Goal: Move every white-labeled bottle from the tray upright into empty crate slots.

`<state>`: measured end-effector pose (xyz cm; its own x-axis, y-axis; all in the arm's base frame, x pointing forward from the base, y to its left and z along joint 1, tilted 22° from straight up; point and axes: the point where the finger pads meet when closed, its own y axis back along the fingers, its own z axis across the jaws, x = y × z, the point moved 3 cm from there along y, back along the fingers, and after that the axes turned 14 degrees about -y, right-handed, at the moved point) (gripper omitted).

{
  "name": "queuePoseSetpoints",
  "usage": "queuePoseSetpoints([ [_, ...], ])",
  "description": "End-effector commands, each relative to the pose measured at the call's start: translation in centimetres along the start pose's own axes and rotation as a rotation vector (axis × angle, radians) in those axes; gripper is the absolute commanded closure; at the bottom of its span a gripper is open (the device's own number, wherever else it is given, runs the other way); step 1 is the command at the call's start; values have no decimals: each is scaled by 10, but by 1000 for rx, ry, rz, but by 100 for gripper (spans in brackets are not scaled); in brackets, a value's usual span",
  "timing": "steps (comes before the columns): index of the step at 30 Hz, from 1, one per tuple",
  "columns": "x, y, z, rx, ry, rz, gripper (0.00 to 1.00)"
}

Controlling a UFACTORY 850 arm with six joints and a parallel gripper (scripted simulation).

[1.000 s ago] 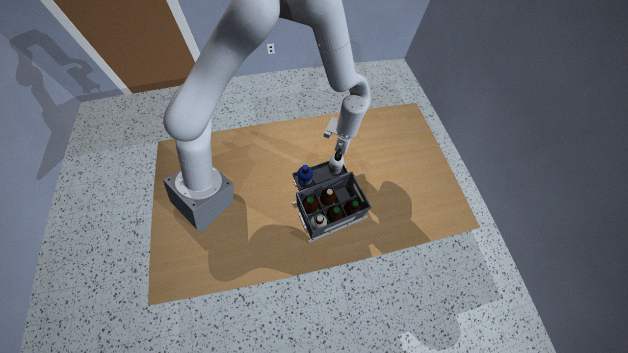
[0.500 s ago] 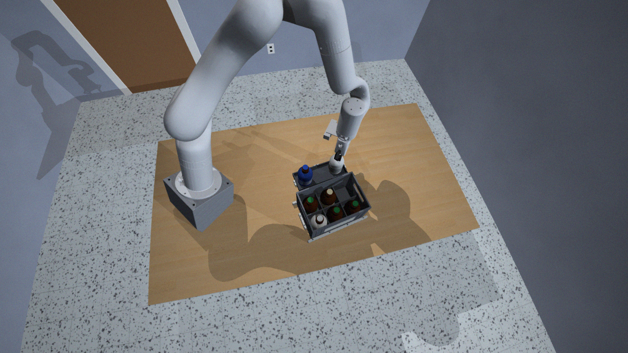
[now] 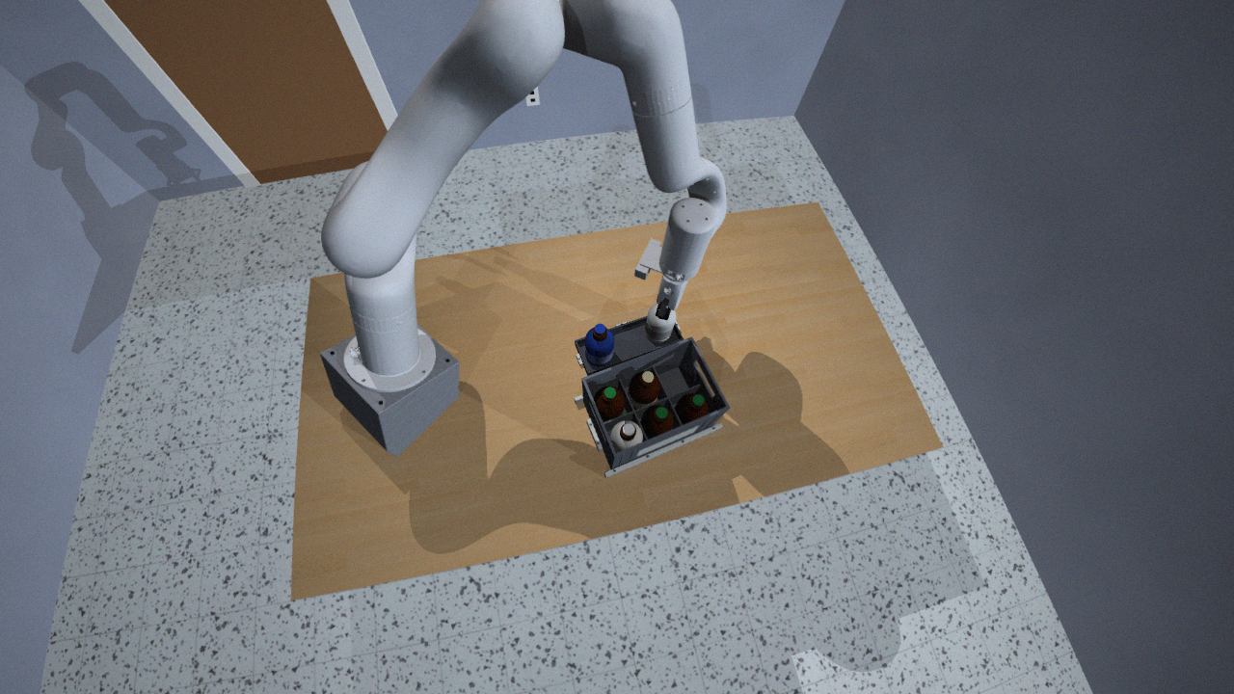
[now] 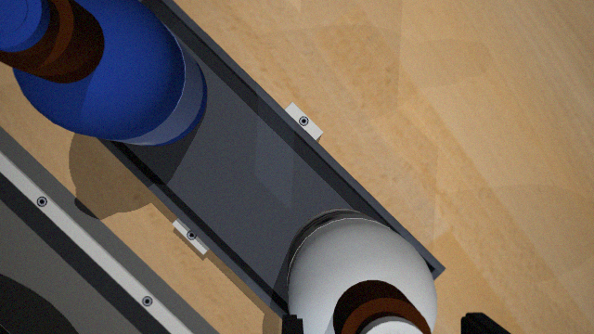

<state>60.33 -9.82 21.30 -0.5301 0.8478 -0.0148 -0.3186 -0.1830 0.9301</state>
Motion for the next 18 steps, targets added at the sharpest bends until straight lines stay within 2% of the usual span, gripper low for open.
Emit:
queuePoseSetpoints([
  [1, -1, -4, 1, -2, 0, -2, 34],
  [18, -1, -9, 1, -2, 0, -2, 34],
])
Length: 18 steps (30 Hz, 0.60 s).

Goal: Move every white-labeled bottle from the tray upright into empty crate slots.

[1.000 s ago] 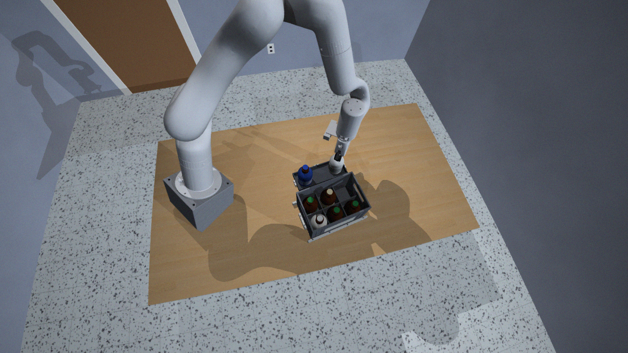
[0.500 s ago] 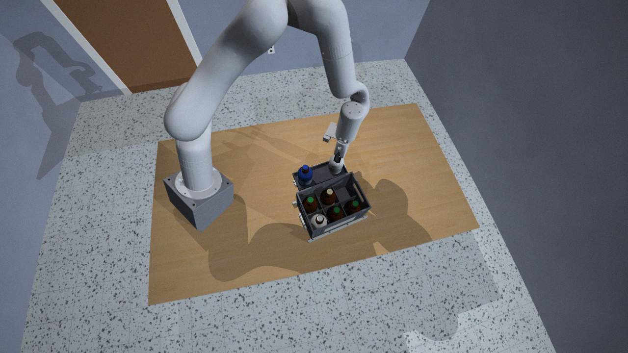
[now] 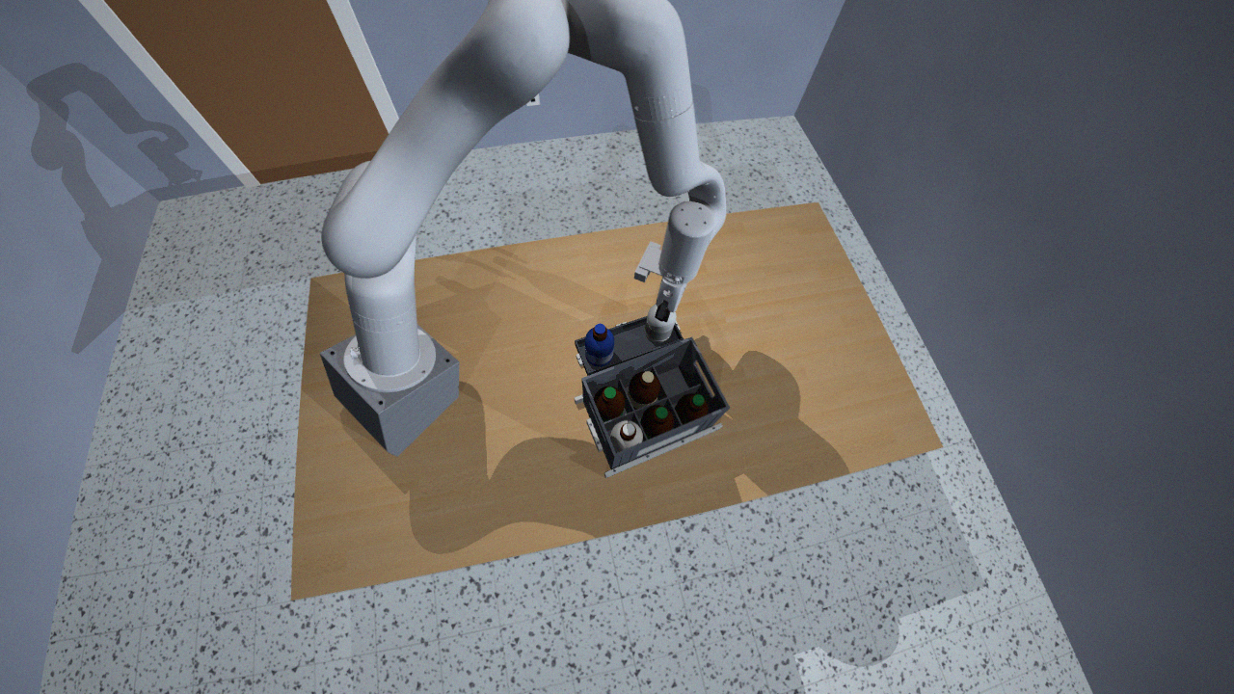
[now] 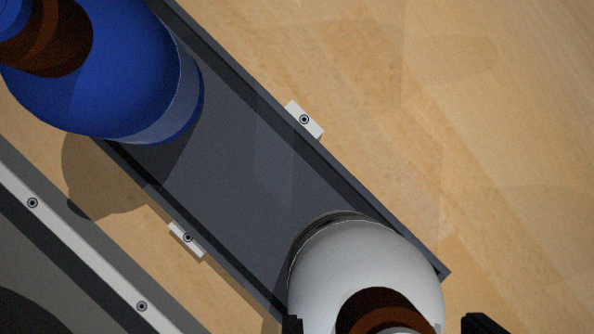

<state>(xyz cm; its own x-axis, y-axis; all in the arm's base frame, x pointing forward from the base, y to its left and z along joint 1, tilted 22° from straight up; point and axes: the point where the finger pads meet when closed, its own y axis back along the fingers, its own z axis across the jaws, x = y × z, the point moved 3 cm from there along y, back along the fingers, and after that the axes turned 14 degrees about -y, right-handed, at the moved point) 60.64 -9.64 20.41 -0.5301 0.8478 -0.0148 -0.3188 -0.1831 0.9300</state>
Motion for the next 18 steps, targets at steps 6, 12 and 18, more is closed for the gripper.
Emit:
queuePoseSetpoints([
  [6, -1, 0, 1, -2, 0, -2, 34],
  [12, -1, 0, 1, -2, 0, -2, 34],
  [18, -1, 0, 1, -2, 0, -2, 100],
])
